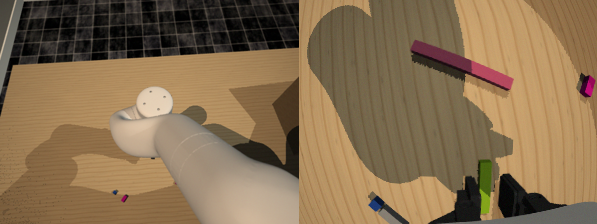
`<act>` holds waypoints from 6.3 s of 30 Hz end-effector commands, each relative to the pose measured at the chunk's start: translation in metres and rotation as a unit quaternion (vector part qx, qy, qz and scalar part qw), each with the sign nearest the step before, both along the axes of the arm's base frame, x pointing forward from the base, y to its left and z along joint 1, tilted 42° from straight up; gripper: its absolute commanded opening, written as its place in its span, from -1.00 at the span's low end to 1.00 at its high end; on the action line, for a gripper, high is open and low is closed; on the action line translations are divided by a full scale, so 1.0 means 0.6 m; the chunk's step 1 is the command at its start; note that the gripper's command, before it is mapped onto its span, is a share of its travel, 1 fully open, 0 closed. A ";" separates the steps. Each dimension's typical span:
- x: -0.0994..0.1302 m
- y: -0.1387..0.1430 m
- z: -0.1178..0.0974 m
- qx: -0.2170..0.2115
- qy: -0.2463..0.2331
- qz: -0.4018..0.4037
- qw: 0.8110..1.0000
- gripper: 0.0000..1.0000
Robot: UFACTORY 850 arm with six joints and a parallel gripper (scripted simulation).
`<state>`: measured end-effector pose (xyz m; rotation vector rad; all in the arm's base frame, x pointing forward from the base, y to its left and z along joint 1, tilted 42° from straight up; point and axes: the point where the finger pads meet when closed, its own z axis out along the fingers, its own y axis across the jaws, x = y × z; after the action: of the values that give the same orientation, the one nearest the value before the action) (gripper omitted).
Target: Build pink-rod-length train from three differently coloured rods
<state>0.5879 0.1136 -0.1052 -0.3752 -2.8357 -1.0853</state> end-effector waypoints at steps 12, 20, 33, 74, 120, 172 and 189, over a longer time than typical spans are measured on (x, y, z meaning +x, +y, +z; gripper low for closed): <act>0.002 -0.001 0.001 0.000 -0.001 0.000 1.000 -0.51; 0.003 -0.001 0.001 0.000 -0.001 0.000 1.000 -0.51; 0.003 -0.001 0.001 0.000 -0.001 0.000 1.000 -0.51; 0.003 0.007 -0.008 0.000 -0.001 0.000 1.000 -0.51; 0.003 0.015 -0.016 0.000 -0.001 0.000 1.000 -0.51; 0.002 -0.051 0.057 0.000 -0.001 0.000 1.000 -0.92; 0.001 -0.096 0.108 0.000 -0.001 0.000 1.000 -0.92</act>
<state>0.5879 0.0571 -0.0421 -0.3753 -2.8357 -1.0854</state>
